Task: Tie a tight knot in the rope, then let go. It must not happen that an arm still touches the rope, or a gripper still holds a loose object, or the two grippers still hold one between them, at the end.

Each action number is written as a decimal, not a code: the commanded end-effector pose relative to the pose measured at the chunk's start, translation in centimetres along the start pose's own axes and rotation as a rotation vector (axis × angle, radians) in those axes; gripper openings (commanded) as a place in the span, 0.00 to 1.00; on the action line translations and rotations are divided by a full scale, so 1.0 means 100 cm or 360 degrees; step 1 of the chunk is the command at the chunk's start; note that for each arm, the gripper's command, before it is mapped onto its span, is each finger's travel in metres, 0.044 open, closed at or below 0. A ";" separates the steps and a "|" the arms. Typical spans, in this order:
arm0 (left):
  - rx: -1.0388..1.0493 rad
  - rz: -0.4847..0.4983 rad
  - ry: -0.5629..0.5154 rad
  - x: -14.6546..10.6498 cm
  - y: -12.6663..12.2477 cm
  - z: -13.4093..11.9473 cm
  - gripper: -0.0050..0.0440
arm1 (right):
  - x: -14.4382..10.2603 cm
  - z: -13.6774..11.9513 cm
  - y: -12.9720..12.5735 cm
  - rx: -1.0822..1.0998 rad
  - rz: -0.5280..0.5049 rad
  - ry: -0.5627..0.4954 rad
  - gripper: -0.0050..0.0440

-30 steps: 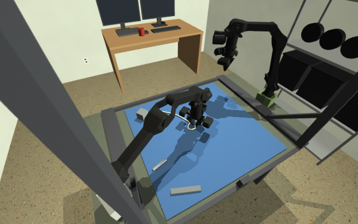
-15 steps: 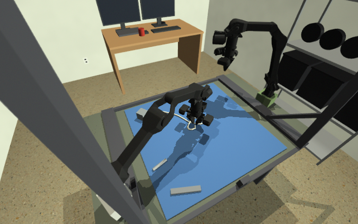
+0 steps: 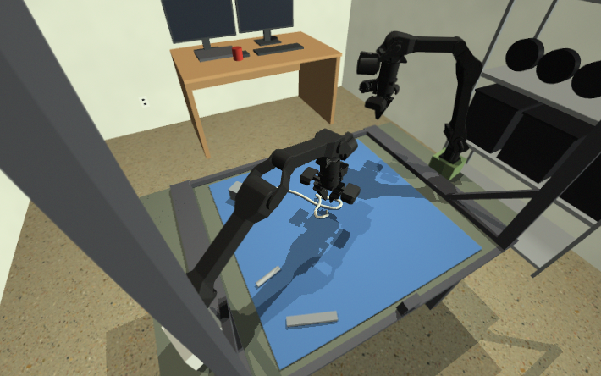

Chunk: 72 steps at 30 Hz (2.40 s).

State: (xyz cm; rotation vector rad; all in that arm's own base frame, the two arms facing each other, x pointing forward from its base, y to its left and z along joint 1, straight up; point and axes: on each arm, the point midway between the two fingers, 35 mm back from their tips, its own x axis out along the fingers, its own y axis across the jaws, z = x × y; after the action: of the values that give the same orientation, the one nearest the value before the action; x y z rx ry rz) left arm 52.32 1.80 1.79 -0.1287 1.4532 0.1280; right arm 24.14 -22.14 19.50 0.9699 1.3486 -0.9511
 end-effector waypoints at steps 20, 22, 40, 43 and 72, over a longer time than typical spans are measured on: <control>0.0622 0.0001 -0.0144 -0.054 -0.001 0.009 0.23 | -0.008 -0.001 -0.001 -0.0003 0.0014 -0.0035 0.28; 0.0803 0.0009 -0.0145 -0.054 -0.001 0.009 0.23 | -0.008 -0.001 -0.001 -0.0003 0.0014 -0.0035 0.28; 0.1367 0.0036 -0.0148 -0.053 -0.002 0.010 0.23 | -0.008 -0.001 -0.001 -0.0003 0.0014 -0.0035 0.28; 0.1367 0.0040 -0.0161 -0.045 -0.004 0.013 0.23 | -0.008 -0.001 -0.001 -0.0003 0.0014 -0.0035 0.28; 0.1365 0.0063 -0.0245 0.001 -0.017 0.033 0.23 | -0.008 -0.001 -0.001 -0.0003 0.0014 -0.0035 0.28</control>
State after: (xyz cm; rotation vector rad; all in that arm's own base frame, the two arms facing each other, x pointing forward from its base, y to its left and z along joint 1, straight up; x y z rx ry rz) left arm 55.40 0.68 1.37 0.5961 1.2715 -0.4552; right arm 24.14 -22.14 19.50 0.9699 1.3486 -0.9511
